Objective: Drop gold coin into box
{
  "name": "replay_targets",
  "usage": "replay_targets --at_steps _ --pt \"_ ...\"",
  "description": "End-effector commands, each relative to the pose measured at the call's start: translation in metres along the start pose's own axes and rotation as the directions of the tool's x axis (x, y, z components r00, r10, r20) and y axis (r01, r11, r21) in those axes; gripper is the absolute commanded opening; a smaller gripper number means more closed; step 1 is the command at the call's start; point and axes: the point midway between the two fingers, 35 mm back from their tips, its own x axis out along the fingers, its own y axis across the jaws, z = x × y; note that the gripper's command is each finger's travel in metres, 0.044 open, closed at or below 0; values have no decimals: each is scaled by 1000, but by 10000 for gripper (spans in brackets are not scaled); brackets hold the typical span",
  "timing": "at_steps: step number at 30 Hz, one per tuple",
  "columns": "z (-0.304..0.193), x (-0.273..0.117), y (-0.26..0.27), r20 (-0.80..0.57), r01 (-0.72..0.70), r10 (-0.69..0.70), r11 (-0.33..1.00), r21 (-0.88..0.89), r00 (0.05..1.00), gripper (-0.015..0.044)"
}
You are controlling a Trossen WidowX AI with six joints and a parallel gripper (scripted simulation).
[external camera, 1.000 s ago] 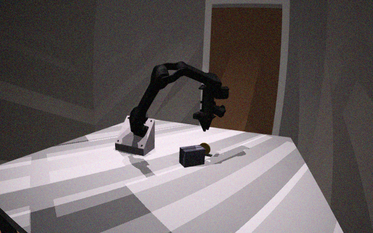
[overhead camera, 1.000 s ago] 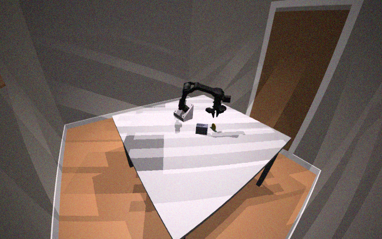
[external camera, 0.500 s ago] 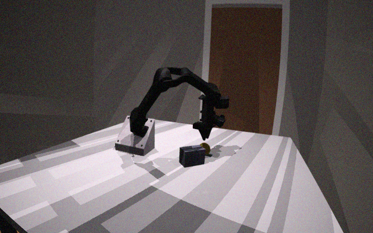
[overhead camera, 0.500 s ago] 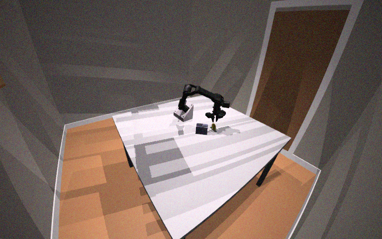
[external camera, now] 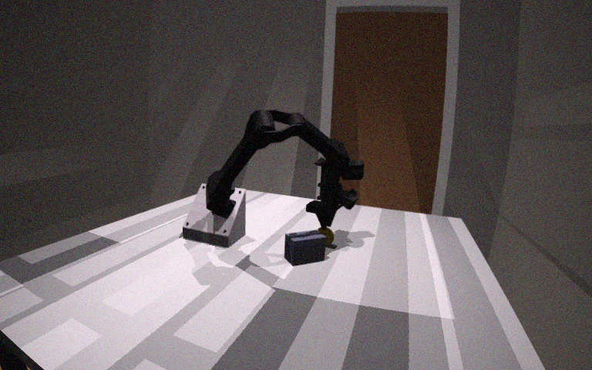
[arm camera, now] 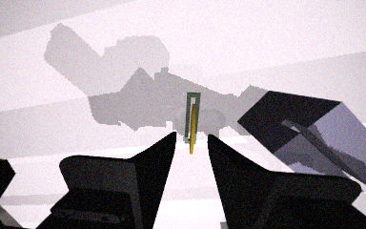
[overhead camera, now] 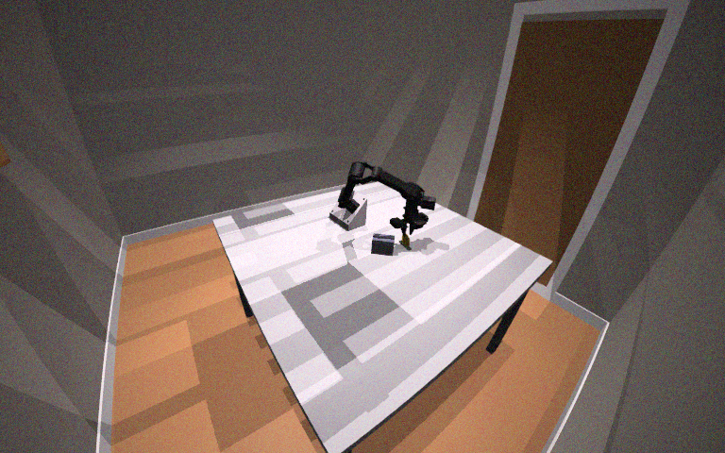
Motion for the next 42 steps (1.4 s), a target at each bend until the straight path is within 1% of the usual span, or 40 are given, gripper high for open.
replay_targets --at_steps 1,28,34,42 --pt "-2 9 0 -3 9 -9 1000 -10 1000 161" --pt "-4 50 -2 -1 12 -12 1000 -10 1000 161" --pt "-4 50 -2 -1 12 -12 1000 -10 1000 3" --pt "-4 50 -2 -1 12 -12 1000 -10 1000 0"
